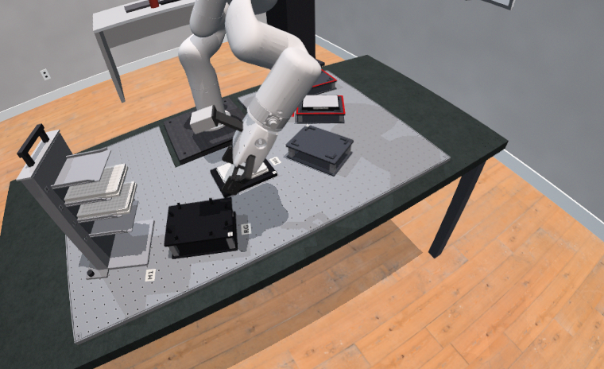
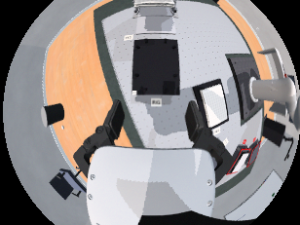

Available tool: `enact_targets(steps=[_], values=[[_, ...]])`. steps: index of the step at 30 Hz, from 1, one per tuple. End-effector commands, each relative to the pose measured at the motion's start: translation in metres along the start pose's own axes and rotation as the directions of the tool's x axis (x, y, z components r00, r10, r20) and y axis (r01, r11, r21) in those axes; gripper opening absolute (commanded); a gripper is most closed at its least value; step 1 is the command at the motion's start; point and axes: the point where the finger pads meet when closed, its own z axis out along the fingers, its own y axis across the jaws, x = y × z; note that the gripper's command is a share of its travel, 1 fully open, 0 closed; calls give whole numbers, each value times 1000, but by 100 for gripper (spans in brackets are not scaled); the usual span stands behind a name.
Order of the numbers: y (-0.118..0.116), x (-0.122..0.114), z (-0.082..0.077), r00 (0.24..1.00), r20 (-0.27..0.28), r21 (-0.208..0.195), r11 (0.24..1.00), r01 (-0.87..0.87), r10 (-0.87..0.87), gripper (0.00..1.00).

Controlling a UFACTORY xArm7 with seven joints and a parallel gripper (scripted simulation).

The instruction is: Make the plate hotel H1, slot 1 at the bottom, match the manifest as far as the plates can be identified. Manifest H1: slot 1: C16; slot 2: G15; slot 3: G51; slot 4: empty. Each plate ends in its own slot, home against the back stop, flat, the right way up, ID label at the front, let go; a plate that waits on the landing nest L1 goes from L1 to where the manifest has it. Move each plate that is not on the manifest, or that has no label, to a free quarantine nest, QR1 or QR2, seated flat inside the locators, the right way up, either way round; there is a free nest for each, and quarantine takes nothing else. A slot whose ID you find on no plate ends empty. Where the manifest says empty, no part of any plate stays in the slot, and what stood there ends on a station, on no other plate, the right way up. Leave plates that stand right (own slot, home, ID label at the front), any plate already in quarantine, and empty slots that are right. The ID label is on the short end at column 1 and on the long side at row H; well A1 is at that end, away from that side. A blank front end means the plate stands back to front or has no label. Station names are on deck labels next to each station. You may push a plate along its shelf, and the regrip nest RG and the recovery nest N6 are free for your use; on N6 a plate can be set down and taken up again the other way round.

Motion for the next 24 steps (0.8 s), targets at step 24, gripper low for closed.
enact_targets(steps=[24], values=[[-1, 1, -1, 908, 419, 4, 1000, -2, 0, 100]])
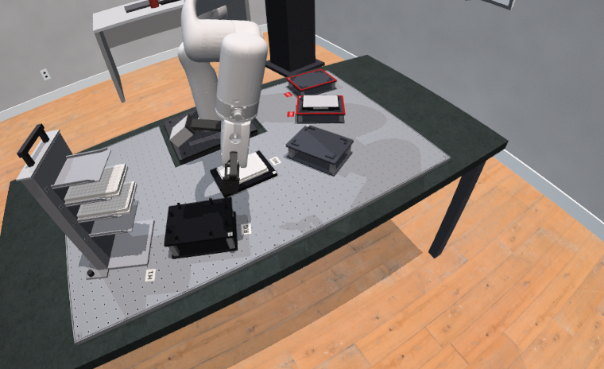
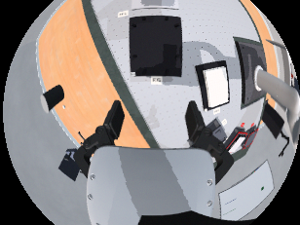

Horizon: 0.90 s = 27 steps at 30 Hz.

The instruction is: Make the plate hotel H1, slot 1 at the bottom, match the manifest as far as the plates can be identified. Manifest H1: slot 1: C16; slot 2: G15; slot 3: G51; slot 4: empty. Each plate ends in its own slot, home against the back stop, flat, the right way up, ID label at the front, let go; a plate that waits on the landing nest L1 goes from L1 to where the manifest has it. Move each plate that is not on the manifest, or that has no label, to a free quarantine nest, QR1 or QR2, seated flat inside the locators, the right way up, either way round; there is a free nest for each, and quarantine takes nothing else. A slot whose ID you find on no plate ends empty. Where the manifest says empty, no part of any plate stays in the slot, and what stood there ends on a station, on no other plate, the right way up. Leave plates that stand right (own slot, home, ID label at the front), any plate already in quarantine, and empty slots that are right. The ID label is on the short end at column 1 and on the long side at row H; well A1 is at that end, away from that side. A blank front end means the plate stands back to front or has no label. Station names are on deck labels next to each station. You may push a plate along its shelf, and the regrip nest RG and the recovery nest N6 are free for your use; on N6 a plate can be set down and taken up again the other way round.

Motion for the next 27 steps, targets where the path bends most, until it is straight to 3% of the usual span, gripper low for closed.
enact_targets(steps=[1, 13, 27], values=[[-1, 0, -1, 998, 69, 2, 1000, 1, -1, 100], [-1, 0, -1, 968, 249, 2, 1000, 1, -1, 100], [-1, 1, -4, 967, 253, 2, 1000, 1, -1, 100]])
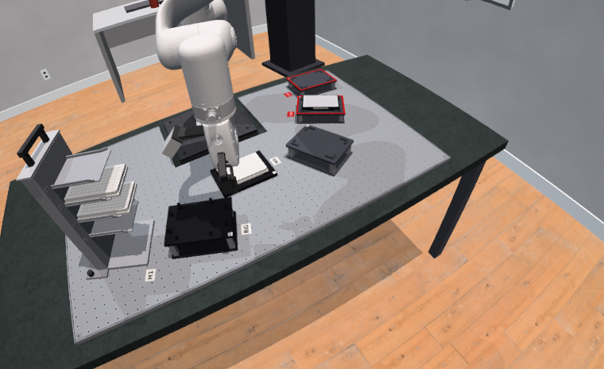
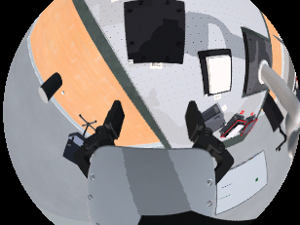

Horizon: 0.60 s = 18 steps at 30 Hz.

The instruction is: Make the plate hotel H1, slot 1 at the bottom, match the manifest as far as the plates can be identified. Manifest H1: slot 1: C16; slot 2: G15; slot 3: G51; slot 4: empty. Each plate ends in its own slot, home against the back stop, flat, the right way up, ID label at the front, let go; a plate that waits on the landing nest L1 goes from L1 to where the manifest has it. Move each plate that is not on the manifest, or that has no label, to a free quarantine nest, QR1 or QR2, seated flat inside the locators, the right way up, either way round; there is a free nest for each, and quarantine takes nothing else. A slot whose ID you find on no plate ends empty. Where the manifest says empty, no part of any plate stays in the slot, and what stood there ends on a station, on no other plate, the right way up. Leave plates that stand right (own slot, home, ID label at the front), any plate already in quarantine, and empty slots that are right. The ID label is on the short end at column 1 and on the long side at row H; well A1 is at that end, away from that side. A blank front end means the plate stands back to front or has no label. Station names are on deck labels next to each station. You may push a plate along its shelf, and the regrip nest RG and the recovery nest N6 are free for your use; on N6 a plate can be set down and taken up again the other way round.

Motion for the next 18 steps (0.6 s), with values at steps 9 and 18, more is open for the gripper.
enact_targets(steps=[9, 18], values=[[-1, 0, -28, 1000, 2, 4, 1000, 0, 0, 100], [-1, 0, -58, 1000, 2, 4, 1000, 0, 0, 100]])
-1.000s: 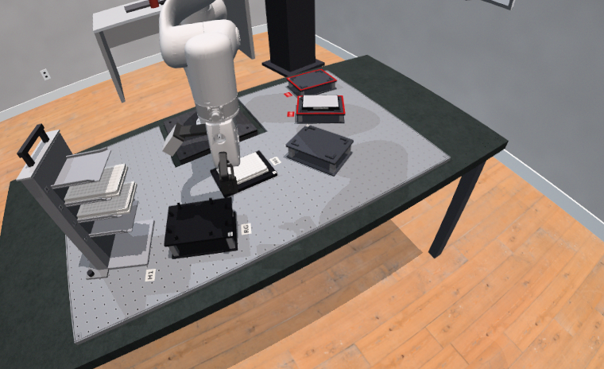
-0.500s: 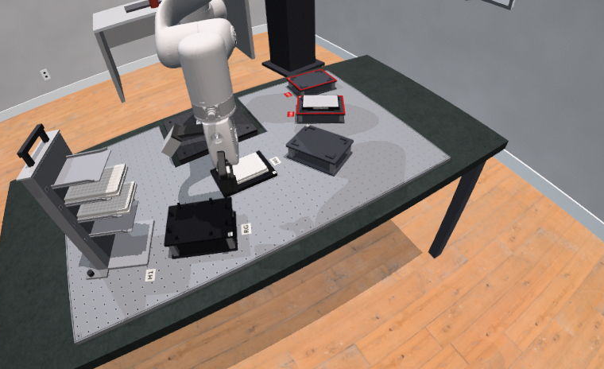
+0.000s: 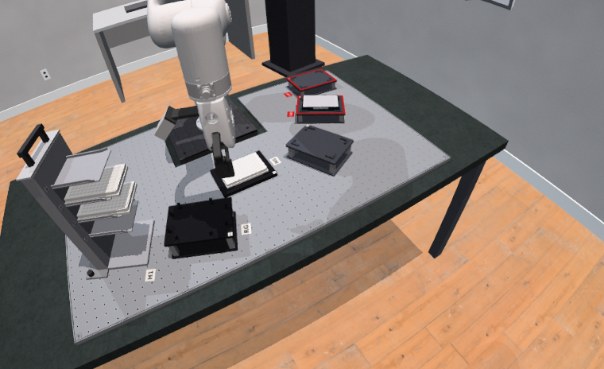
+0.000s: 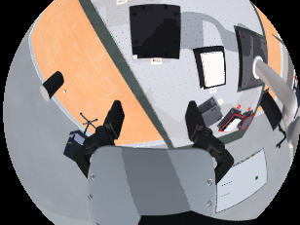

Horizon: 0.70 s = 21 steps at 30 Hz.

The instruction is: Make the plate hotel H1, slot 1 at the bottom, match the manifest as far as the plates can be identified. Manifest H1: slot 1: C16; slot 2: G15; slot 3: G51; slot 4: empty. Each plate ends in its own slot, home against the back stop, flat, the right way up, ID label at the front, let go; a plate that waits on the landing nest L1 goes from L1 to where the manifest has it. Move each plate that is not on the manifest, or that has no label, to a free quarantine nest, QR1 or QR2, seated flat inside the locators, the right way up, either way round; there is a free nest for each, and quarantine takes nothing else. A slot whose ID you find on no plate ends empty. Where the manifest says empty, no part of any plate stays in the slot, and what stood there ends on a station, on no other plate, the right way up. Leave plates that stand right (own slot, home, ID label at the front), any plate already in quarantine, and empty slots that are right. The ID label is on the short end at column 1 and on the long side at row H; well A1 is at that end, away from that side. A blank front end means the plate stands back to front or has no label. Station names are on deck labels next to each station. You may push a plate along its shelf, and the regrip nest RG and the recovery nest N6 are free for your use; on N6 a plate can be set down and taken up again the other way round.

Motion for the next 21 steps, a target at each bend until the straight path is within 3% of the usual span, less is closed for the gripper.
enact_targets(steps=[1, 6, 13, 21], values=[[-1, 0, -18, 1000, 1, 3, 1000, 0, 0, 100], [-1, 0, -34, 1000, 1, 3, 1000, 0, 0, 100], [-1, 0, -36, 1000, 1, 3, 1000, 0, 0, 100], [39, -4, -36, 965, 0, 3, 965, 264, -264, 100]])
